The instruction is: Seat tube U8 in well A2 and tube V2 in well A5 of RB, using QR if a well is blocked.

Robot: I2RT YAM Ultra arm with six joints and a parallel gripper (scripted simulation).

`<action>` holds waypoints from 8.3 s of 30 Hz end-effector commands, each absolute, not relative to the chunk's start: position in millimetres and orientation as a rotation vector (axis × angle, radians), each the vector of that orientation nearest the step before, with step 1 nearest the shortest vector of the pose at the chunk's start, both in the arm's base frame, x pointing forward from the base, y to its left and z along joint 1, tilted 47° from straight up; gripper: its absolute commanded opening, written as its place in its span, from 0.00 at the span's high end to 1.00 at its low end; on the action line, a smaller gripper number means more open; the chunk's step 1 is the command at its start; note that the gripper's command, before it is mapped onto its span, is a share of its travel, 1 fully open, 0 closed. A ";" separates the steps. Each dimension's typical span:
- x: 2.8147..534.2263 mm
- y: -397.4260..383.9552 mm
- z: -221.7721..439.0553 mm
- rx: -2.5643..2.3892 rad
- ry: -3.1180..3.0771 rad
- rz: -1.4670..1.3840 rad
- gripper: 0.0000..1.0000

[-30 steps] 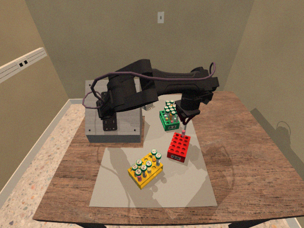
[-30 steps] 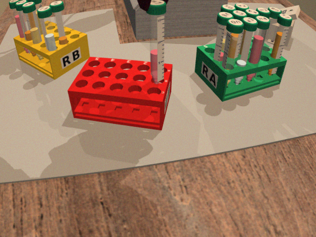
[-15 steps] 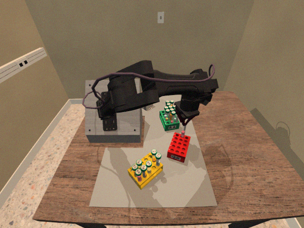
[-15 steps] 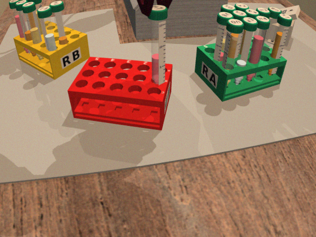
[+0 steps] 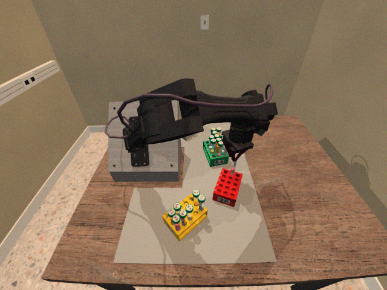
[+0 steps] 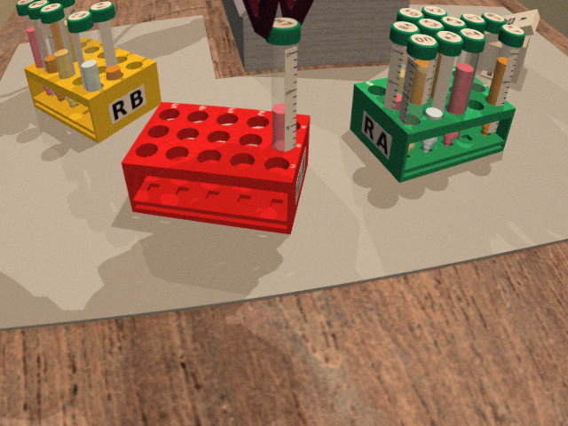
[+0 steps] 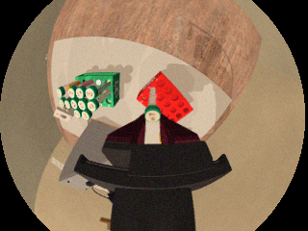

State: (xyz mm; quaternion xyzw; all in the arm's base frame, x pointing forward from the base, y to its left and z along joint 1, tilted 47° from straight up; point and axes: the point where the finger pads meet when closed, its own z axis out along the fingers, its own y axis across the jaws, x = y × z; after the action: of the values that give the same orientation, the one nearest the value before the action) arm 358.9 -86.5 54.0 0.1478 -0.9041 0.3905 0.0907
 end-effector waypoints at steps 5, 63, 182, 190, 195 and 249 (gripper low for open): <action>356.3 -87.6 43.8 0.478 -2.658 1.168 1.00; 360.8 -99.9 40.2 0.458 -2.690 1.169 1.00; 275.0 -54.3 96.6 -0.927 -2.922 1.329 0.70; 290.9 -15.7 60.3 -0.972 -2.955 1.282 0.70; 296.6 4.2 40.4 -0.972 -2.955 1.280 0.70; 314.3 100.3 -64.9 -0.961 -2.953 1.298 0.70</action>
State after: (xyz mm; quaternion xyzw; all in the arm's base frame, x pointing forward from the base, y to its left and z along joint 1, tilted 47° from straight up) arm 315.5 101.2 -70.1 -0.2881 -0.8715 0.3835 -0.1020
